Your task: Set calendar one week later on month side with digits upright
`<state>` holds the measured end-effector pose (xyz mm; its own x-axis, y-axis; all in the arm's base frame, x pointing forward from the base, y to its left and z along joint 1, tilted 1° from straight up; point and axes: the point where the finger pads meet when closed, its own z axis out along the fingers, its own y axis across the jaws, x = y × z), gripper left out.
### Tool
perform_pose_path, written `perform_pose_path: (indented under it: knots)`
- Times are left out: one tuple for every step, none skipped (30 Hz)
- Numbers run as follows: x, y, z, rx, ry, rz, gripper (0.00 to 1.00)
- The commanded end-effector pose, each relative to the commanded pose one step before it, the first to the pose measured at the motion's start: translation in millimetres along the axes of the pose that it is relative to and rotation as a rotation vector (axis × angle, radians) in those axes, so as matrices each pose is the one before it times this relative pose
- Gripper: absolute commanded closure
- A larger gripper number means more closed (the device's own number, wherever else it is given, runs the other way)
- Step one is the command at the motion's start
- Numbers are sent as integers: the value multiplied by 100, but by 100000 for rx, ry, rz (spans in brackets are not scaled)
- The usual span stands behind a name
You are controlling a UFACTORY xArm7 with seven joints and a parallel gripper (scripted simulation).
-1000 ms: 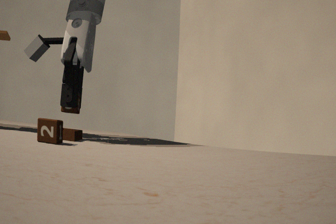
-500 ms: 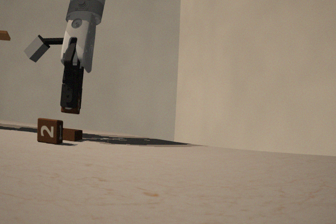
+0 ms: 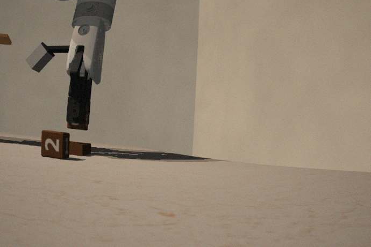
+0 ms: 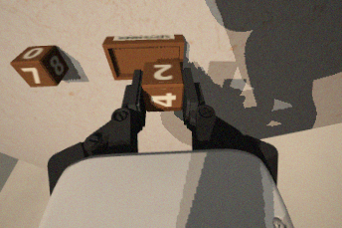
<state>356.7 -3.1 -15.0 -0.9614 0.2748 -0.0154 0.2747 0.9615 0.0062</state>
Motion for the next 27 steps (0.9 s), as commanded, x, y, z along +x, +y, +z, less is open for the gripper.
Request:
perform_pose_path:
  knots:
    - [-128,38,331,-106,-296,1,71]
    - [0,0,93,0,0,0,71]
    - [-1,0,93,0,0,0,71]
    - [0,0,92,0,0,0,71]
    - [0,0,91,0,0,0,71]
    - [0,0,90,0,0,0,71]
    - [0,0,87,0,0,0,71]
    - [0,0,84,0,0,0,71]
    - [0,0,81,0,0,0,71]
    - [0,0,78,0,0,0,71]
    - [0,0,0,0,0,0,71]
    - [0,0,0,0,0,0,71]
    - [0,0,74,0,0,0,71]
    - [0,0,70,0,0,0,71]
    - [0,0,65,0,0,0,71]
    - [0,0,60,0,0,0,71]
    - [0,0,54,0,0,0,71]
    - [0,0,49,0,0,0,71]
    - [0,0,44,0,0,0,71]
    - [0,0,38,0,0,0,71]
    - [0,0,33,0,0,0,71]
    - [0,0,28,0,0,0,71]
    - [0,0,22,0,0,0,71]
    - [0,0,18,0,0,0,71]
    - [0,0,13,0,0,0,71]
    - [0,0,9,0,0,0,71]
    - [0,0,6,0,0,0,71]
